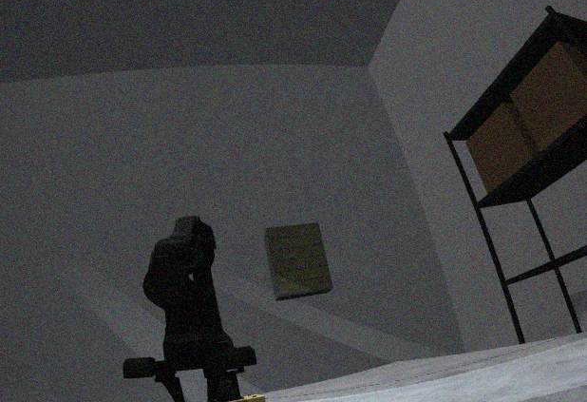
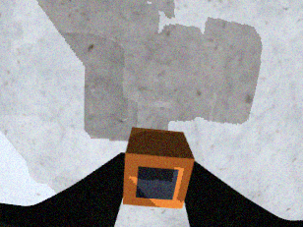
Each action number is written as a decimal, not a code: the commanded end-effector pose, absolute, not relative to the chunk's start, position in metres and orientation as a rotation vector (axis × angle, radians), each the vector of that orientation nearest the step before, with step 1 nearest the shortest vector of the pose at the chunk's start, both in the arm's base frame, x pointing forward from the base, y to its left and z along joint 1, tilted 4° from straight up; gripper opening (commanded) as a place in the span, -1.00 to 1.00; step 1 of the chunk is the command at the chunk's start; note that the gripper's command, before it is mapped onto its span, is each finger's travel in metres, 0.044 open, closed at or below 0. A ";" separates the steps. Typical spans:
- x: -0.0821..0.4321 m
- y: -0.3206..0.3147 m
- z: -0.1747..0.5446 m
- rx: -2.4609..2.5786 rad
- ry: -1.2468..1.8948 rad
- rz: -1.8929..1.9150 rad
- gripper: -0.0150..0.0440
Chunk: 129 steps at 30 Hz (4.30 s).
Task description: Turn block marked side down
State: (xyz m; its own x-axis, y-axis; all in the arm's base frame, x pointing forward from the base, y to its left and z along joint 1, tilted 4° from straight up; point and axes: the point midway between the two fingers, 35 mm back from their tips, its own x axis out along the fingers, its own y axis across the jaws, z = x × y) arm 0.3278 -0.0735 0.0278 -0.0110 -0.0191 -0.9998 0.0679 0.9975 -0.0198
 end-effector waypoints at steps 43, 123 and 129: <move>0.332 -0.076 0.004 0.009 0.952 -0.066 -0.49; 0.317 -0.074 -0.006 -0.001 0.548 -0.076 1.00; 0.317 -0.074 -0.006 -0.001 0.548 -0.076 1.00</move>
State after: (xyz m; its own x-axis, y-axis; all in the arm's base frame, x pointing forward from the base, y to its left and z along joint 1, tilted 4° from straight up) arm 0.3171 -0.0744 -0.0061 0.8491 -0.0782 -0.5224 0.0736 0.9969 -0.0296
